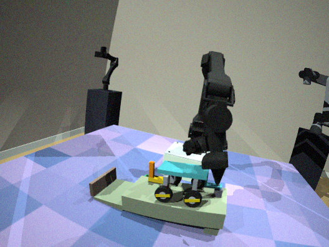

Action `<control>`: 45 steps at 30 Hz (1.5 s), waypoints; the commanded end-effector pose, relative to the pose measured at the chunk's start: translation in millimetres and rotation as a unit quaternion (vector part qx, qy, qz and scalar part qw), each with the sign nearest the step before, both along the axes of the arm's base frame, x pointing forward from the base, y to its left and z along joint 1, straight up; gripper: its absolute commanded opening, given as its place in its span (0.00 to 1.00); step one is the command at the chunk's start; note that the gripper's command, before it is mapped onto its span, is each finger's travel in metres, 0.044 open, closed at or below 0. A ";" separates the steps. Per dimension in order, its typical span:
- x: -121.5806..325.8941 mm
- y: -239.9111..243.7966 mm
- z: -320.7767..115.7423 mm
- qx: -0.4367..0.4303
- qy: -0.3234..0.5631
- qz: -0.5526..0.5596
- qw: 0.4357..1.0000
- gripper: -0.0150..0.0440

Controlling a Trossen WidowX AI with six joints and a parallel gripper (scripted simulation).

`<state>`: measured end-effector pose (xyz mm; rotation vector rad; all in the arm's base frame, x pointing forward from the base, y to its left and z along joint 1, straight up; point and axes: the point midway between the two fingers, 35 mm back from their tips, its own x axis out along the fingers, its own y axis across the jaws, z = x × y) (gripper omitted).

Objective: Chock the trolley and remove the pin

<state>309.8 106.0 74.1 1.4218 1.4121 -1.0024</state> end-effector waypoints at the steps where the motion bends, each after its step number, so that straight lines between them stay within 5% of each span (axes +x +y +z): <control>1: -1.9 1.7 -6.0 0.001 0.004 -0.002 1.000 0.58; 3: -2.0 1.8 -6.2 0.001 0.004 -0.002 1.000 0.58; 7: -0.8 1.0 -3.5 0.000 0.001 0.000 1.000 0.40; 17: -0.8 1.0 -3.3 0.000 0.002 0.000 1.000 0.25; 45: -3.8 -4.9 21.8 0.001 0.004 -0.002 1.000 0.25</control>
